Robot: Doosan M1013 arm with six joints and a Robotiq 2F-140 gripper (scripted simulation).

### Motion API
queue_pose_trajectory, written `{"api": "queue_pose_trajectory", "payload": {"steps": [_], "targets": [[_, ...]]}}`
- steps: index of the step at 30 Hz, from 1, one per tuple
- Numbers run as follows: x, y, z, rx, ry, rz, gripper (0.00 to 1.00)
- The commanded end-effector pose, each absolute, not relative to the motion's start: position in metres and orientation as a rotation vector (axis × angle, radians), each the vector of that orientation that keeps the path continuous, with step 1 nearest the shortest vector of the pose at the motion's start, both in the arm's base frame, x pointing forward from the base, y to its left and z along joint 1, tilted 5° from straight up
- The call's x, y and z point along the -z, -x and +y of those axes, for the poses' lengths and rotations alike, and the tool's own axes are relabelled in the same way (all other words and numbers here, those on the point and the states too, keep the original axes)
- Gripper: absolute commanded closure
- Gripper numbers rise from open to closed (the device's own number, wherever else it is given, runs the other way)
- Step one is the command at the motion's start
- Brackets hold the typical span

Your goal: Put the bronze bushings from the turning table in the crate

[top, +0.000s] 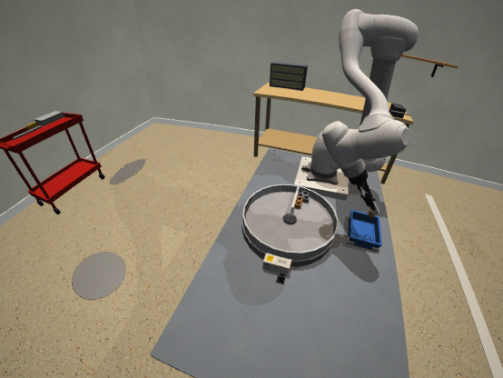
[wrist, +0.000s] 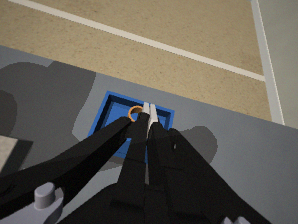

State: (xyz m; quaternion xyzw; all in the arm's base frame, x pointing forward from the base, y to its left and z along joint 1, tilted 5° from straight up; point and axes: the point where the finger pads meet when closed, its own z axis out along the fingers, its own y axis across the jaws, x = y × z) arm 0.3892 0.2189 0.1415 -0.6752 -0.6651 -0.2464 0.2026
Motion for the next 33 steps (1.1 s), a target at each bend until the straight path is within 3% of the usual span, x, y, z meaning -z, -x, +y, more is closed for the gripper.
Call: {"api": "queue_pose_trajectory", "payload": {"steps": [1, 17, 33], "targets": [[-0.14, -0.389, 0.219, 0.688, 1.885, -1.857, 1.0], [-0.077, -0.393, 0.215, 0.688, 1.885, -1.857, 1.0], [-0.074, -0.393, 0.215, 0.688, 1.885, -1.857, 1.0]]}}
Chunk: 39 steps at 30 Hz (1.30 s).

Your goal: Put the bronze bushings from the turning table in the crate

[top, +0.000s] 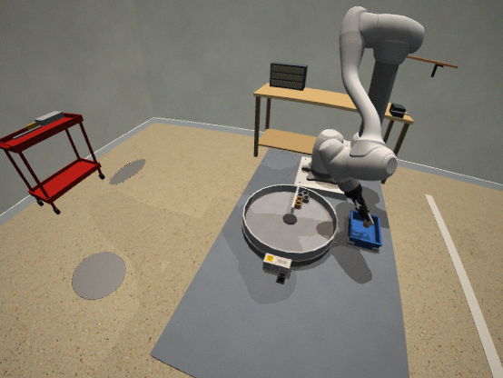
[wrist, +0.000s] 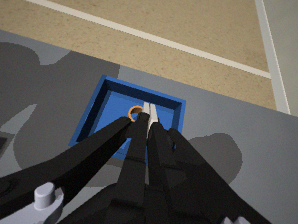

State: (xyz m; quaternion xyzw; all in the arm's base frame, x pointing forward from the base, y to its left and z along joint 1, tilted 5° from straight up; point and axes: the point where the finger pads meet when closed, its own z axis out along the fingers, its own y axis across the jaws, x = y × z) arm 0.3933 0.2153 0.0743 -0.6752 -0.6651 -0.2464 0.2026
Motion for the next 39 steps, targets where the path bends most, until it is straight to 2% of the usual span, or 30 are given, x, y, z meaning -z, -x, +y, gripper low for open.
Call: {"api": "queue_pose_trajectory", "payload": {"steps": [1, 39], "targets": [[-0.0743, -0.3933, 0.2153, 0.688, 1.885, -1.857, 1.0], [-0.0667, -0.3938, 0.2149, 0.688, 1.885, -1.857, 1.0]]}}
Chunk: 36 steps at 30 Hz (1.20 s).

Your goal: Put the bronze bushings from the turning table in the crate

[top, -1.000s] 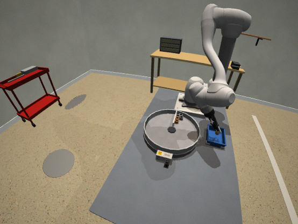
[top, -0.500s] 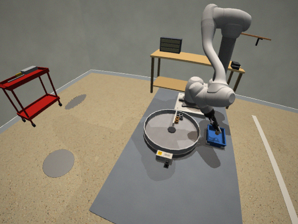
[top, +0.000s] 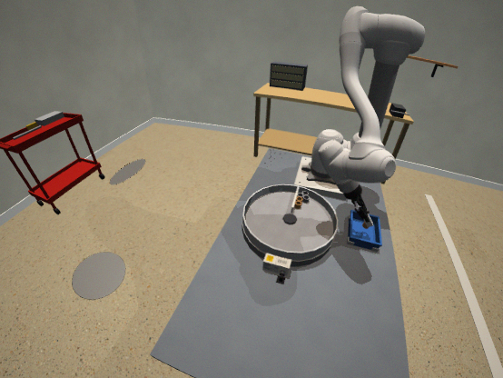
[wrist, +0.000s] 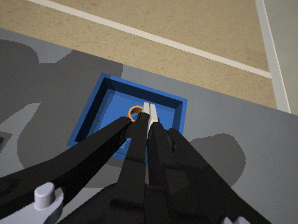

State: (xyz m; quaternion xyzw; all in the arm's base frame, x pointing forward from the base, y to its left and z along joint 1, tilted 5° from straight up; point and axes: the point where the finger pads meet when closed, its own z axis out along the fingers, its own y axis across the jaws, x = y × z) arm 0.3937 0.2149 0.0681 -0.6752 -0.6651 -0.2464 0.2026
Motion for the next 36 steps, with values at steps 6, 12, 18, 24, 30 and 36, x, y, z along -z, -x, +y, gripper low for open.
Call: {"api": "queue_pose_trajectory", "payload": {"steps": [6, 12, 18, 24, 30, 36], "targets": [[-0.057, -0.394, 0.214, 0.688, 1.885, -1.857, 1.0], [-0.046, -0.395, 0.214, 0.688, 1.885, -1.857, 1.0], [-0.04, -0.395, 0.213, 0.688, 1.885, -1.857, 1.0], [-0.034, -0.396, 0.213, 0.688, 1.885, -1.857, 1.0], [-0.033, -0.396, 0.213, 0.688, 1.885, -1.857, 1.0], [-0.033, -0.396, 0.213, 0.688, 1.885, -1.857, 1.0]]}}
